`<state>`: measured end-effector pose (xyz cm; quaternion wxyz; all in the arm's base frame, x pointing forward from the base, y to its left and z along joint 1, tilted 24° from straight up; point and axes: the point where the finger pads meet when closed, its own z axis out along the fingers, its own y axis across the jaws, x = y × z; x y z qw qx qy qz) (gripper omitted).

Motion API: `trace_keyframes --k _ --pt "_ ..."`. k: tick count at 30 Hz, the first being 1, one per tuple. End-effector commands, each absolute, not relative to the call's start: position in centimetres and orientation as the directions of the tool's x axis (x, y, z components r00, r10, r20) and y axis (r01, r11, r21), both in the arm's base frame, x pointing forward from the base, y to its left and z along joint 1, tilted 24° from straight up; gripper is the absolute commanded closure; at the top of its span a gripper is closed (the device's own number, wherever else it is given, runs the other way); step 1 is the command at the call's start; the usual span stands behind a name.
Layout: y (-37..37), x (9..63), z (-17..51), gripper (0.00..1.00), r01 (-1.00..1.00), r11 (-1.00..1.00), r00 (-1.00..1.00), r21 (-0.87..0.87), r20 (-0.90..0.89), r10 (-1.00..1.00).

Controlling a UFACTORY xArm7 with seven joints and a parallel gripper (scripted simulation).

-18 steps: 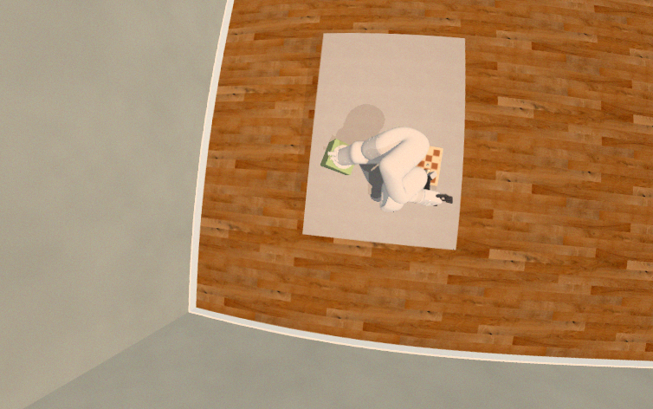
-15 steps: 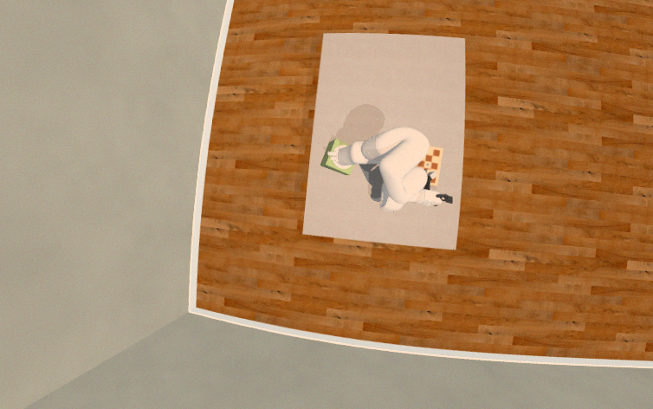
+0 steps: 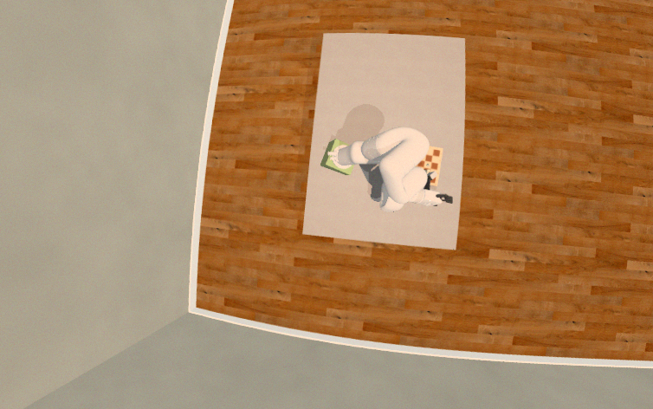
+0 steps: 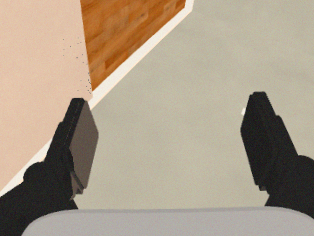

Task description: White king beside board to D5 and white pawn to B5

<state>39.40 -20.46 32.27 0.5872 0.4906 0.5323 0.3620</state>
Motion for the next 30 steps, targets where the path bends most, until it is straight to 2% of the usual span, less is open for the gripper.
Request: trace_keyframes --k 1,16,25,30 --pt "-20.5 39.4 32.3 0.0 0.096 0.258 0.172 0.961 -0.271 0.947" --pt "-20.9 40.9 31.2 0.0 0.156 0.196 0.178 0.968 -0.223 0.958" --pt "-21.7 43.7 29.0 0.0 0.274 0.051 0.221 0.96 -0.115 0.968" --pt "-21.7 43.7 29.0 0.0 0.274 0.051 0.221 0.96 -0.115 0.968"
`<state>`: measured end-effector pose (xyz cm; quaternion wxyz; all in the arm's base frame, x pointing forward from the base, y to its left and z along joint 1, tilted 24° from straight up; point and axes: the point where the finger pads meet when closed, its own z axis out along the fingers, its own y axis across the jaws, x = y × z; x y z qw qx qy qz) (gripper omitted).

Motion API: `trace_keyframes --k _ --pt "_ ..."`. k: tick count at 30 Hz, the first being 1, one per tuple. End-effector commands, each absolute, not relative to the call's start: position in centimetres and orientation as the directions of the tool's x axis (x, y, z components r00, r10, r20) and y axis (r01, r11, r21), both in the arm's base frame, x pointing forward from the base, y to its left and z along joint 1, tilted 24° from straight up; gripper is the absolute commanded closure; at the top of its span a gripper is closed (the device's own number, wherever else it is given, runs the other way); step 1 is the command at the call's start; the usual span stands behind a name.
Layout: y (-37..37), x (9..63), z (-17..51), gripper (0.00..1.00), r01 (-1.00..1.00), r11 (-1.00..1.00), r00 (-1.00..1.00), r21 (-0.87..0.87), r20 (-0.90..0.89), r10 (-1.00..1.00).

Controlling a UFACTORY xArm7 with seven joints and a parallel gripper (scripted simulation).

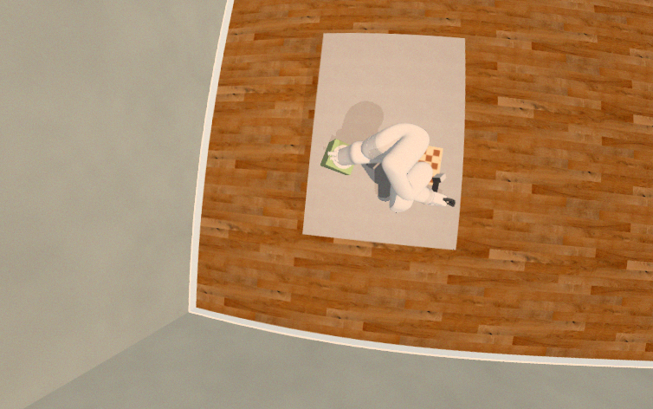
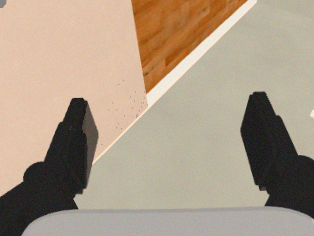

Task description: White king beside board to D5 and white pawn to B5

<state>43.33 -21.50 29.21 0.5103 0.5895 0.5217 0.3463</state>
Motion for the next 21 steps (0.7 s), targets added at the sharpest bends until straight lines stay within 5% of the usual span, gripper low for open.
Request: trace_keyframes --k 1,21 --pt "-21.69 43.69 29.04 0.0 0.274 0.051 0.221 0.96 -0.115 0.968" --pt "-21.8 44.11 28.7 0.0 0.292 0.025 0.232 0.956 -0.096 0.968"
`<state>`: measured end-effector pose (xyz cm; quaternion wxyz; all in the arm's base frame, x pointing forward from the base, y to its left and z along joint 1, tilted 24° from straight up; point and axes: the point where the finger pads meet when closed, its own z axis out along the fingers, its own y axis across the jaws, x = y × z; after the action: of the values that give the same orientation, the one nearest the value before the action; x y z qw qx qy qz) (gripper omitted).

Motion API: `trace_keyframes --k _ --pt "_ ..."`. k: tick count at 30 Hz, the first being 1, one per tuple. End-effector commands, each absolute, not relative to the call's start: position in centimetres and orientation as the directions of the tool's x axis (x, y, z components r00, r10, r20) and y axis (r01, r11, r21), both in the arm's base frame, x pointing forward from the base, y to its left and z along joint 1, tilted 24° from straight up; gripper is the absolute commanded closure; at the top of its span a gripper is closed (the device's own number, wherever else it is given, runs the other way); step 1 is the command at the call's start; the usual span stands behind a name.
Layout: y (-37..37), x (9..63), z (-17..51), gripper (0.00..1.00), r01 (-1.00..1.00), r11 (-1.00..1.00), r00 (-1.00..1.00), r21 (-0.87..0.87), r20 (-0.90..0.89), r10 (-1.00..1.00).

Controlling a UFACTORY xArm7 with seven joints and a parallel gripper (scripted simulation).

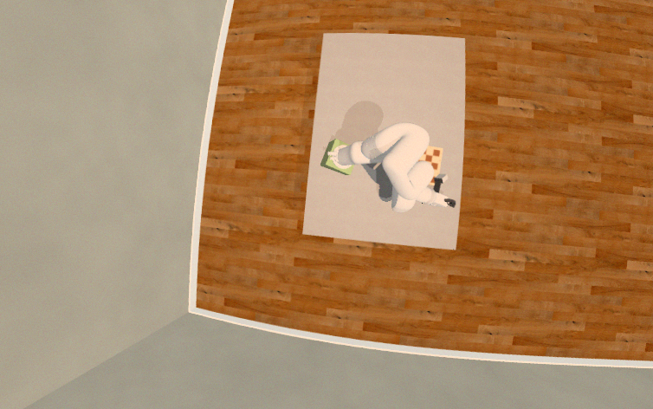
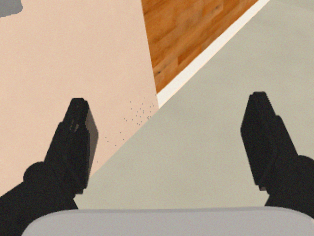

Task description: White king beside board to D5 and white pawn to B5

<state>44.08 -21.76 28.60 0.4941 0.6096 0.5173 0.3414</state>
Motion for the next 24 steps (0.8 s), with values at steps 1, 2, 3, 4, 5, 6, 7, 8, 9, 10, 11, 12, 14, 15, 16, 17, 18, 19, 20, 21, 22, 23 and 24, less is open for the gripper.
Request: trace_keyframes --k 1,2,3,4,5,6,7,8,9,10,11,12,14,15,16,17,18,19,20,21,22,23,24 --pt "-21.9 44.5 28.4 0.0 0.31 -0.004 0.245 0.951 -0.076 0.966" --pt "-22.0 45.0 28.0 0.0 0.328 -0.034 0.26 0.944 -0.055 0.964" --pt "-22.0 45.0 28.0 0.0 0.328 -0.034 0.26 0.944 -0.055 0.964" --pt "-22.0 45.0 28.0 0.0 0.328 -0.034 0.26 0.944 -0.055 0.964" --pt "-22.0 45.0 28.0 0.0 0.328 -0.034 0.26 0.944 -0.055 0.964" --pt "-22.0 45.0 28.0 0.0 0.328 -0.034 0.26 0.944 -0.055 0.964" --pt "-22.0 45.0 28.0 0.0 0.328 -0.034 0.26 0.944 -0.055 0.964" --pt "-22.0 45.0 28.0 0.0 0.328 -0.034 0.26 0.944 -0.055 0.964" --pt "-22.0 45.0 28.0 0.0 0.328 -0.034 0.26 0.944 -0.055 0.964" --pt "-22.0 45.0 28.0 0.0 0.328 -0.034 0.26 0.944 -0.055 0.964" --pt "-22.0 45.0 28.0 0.0 0.328 -0.034 0.26 0.944 -0.055 0.964" --pt "-22.0 45.0 28.0 0.0 0.328 -0.034 0.26 0.944 -0.055 0.964" --pt "-22.0 45.0 28.0 0.0 0.328 -0.034 0.26 0.944 -0.055 0.964" --pt "-22.0 45.0 28.0 0.0 0.328 -0.034 0.26 0.944 -0.055 0.964" --pt "-22.0 45.0 28.0 0.0 0.328 -0.034 0.26 0.944 -0.055 0.964" --pt "-22.0 45.0 28.0 0.0 0.328 -0.034 0.26 0.944 -0.055 0.964" --pt "-22.1 45.4 27.7 0.0 0.345 -0.067 0.277 0.936 -0.033 0.96" --pt "-22.1 45.8 27.3 0.0 0.362 -0.102 0.296 0.927 -0.011 0.955" --pt "-22.1 45.8 27.3 0.0 0.362 -0.102 0.296 0.927 -0.011 0.955" --pt "-22.1 45.8 27.3 0.0 0.362 -0.102 0.296 0.927 -0.011 0.955" --pt "-22.1 45.8 27.3 0.0 0.362 -0.102 0.296 0.927 -0.011 0.955" --pt "-22.1 45.8 27.3 0.0 0.362 -0.102 0.296 0.927 -0.011 0.955" --pt "-22.1 45.8 27.3 0.0 0.362 -0.102 0.296 0.927 -0.011 0.955"
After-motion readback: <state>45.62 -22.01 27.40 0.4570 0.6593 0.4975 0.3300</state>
